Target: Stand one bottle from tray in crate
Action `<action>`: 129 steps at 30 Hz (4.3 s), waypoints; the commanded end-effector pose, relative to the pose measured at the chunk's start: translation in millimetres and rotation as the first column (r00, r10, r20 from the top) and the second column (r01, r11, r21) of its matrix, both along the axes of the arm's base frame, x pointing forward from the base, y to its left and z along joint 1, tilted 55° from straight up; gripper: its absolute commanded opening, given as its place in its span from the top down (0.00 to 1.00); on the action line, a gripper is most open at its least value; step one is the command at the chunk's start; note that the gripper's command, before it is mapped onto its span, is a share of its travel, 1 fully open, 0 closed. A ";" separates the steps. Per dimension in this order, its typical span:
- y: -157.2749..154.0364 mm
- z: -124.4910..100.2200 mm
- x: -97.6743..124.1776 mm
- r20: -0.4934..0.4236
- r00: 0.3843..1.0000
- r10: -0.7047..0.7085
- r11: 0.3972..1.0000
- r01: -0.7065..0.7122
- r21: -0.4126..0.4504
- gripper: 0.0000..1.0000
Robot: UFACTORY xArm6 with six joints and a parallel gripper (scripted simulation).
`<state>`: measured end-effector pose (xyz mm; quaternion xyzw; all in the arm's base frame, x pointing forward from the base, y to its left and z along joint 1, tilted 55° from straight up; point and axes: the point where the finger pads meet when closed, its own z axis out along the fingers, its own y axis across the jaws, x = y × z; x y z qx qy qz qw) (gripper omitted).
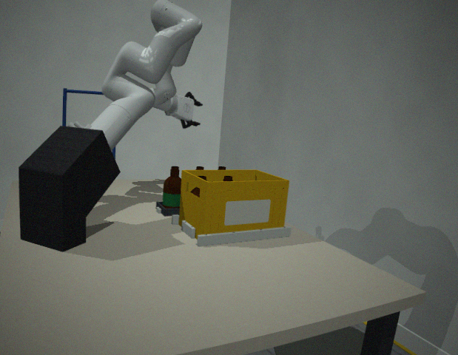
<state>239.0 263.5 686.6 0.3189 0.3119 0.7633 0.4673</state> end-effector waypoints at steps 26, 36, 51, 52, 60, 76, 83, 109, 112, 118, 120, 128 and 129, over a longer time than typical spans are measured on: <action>-70.9 -61.0 18.6 -0.210 0.976 0.051 0.946 0.020 0.324 0.00; -110.7 -98.5 31.8 -0.317 0.941 0.115 0.865 0.062 0.498 0.00; -164.9 -150.8 51.1 -0.436 0.871 0.227 0.711 0.157 0.685 0.00; -164.9 -150.8 51.1 -0.436 0.871 0.227 0.711 0.157 0.685 0.00; -175.3 -159.7 53.4 -0.447 0.857 0.257 0.669 0.176 0.722 0.00; -189.3 -179.5 60.9 -0.487 0.824 0.290 0.623 0.224 0.749 0.00; -197.8 -182.3 62.8 -0.480 0.819 0.314 0.586 0.230 0.777 0.00; -227.8 -209.0 74.2 -0.501 0.771 0.393 0.470 0.301 0.830 0.00; -227.8 -209.0 74.2 -0.501 0.771 0.393 0.470 0.301 0.830 0.00; -236.7 -218.0 77.7 -0.508 0.753 0.419 0.432 0.327 0.840 0.00; -236.7 -218.0 77.7 -0.508 0.753 0.419 0.432 0.327 0.840 0.00; -252.7 -231.4 82.8 -0.507 0.730 0.458 0.370 0.362 0.855 0.00; -252.7 -231.4 82.8 -0.507 0.730 0.458 0.370 0.362 0.855 0.00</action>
